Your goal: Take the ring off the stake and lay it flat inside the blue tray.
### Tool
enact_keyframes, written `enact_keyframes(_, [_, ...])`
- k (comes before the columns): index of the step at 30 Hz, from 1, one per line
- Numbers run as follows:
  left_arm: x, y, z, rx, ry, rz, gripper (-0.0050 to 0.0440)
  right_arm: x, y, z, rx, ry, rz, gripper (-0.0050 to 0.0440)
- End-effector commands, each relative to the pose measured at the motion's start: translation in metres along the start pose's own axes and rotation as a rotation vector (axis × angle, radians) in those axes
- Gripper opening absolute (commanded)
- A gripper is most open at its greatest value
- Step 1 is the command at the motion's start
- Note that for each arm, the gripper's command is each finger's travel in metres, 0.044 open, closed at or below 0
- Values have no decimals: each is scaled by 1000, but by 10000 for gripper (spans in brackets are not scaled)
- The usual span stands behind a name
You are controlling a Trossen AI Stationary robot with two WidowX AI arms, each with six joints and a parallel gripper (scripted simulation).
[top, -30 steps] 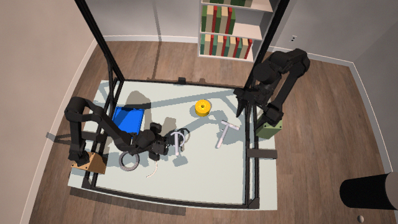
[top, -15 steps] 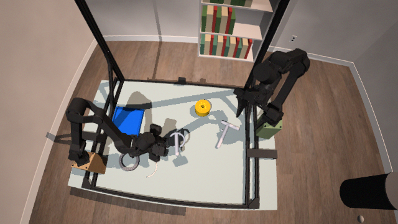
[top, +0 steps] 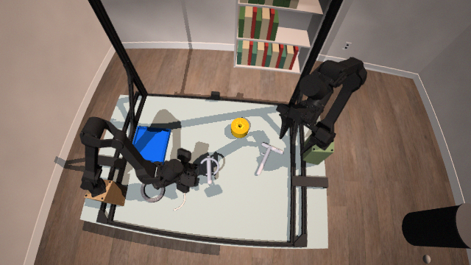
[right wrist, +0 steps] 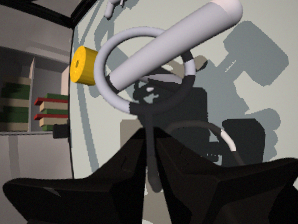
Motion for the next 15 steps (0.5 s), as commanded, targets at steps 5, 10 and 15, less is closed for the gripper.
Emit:
enact_keyframes(5, [1, 0, 0, 5, -2, 4, 400, 0, 1, -8, -17, -24, 9, 0])
enact_keyframes(10, [1, 0, 0, 5, -2, 4, 400, 0, 1, -8, -17, -24, 9, 0])
enact_keyframes(15, [1, 0, 0, 5, -2, 4, 400, 0, 1, -10, -28, -31, 10, 0])
Point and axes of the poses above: on each arm, the point midway between the two fingers, 35 mm back from their tips, its own y axis back along the fingers, its own z axis across the jaws, x = y × z, the point moved 4 cm from there along y, back along the fingers, and after that the axes turned 4 degrees about y, right-handed, at the moved point
